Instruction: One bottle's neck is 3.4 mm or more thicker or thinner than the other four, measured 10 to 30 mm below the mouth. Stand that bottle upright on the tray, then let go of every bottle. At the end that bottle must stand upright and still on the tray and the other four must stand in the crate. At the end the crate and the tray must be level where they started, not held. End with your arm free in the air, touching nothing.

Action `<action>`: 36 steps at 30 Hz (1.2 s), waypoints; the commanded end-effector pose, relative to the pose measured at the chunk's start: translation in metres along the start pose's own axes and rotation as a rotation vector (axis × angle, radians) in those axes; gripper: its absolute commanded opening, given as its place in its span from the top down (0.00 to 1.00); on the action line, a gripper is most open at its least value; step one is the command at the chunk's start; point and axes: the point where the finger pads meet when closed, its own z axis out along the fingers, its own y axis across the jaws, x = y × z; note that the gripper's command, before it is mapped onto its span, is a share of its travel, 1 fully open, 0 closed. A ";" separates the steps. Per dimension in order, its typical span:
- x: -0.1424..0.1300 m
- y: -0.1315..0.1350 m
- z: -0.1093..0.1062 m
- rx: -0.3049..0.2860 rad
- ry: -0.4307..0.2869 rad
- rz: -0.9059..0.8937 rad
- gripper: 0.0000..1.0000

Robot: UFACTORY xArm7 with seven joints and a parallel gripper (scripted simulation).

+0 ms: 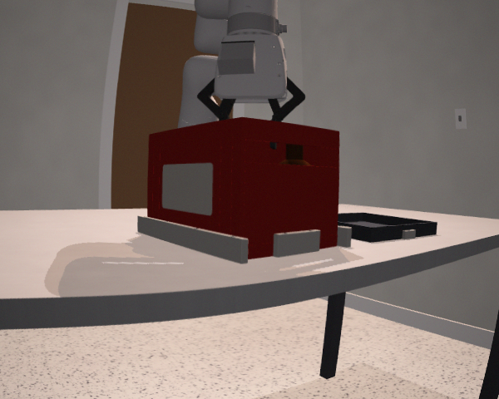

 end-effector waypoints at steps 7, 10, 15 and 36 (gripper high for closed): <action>0.001 -0.001 -0.004 0.002 0.004 0.000 0.35; 0.001 -0.001 -0.008 0.002 0.004 0.000 0.35; 0.001 -0.001 -0.019 0.002 0.004 0.000 0.35; 0.001 0.000 -0.077 0.002 0.004 0.000 0.35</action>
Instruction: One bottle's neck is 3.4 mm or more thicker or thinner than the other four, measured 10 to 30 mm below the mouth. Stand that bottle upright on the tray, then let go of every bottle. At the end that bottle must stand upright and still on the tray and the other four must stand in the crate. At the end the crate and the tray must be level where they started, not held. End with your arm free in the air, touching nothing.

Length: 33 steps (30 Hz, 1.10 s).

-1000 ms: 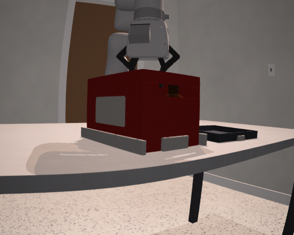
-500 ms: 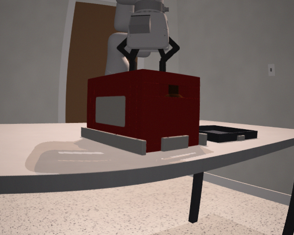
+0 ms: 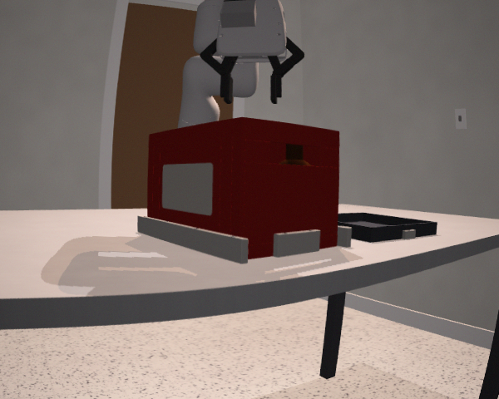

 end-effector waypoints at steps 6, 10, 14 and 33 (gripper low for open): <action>0.001 0.000 -0.018 0.001 0.003 0.000 0.35; 0.001 0.000 -0.020 0.001 0.003 0.000 0.35; 0.001 0.000 -0.020 0.001 0.003 0.000 1.00; 0.001 0.000 -0.020 0.001 0.003 0.000 1.00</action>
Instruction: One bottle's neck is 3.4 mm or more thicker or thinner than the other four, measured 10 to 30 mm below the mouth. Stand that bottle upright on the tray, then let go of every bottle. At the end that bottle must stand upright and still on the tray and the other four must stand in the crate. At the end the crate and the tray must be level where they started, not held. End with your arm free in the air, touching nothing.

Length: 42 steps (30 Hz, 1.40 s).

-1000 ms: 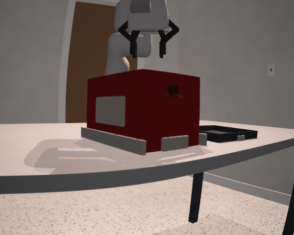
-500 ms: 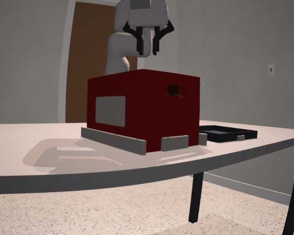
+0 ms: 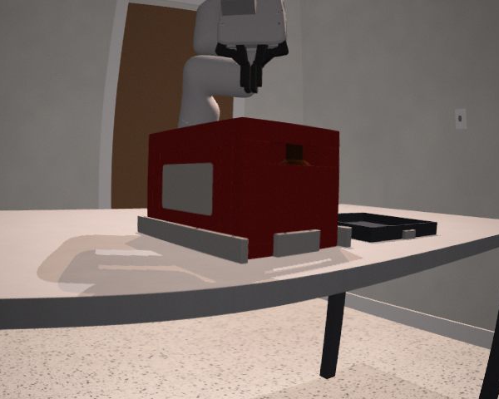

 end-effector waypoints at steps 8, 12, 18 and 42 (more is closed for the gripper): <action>0.001 0.000 -0.002 0.002 0.004 0.000 1.00; 0.001 0.000 -0.002 0.002 0.004 0.000 1.00; -0.022 -0.027 -0.002 0.005 0.002 -0.002 1.00; -0.061 -0.060 -0.001 0.002 0.004 0.000 0.35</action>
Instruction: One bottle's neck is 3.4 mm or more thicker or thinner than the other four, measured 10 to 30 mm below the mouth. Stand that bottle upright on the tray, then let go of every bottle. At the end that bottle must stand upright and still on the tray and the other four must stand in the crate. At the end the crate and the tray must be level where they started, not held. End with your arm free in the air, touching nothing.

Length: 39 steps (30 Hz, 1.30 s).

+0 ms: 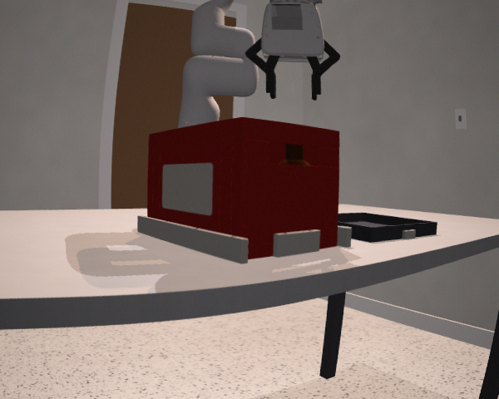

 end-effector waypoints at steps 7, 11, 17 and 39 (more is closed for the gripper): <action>0.001 -0.001 -0.001 0.002 0.003 -0.001 0.35; 0.001 -0.001 -0.001 0.002 0.003 -0.001 0.35; 0.001 -0.001 -0.001 0.002 0.003 -0.001 0.35; 0.001 -0.001 0.002 0.002 0.004 -0.001 0.35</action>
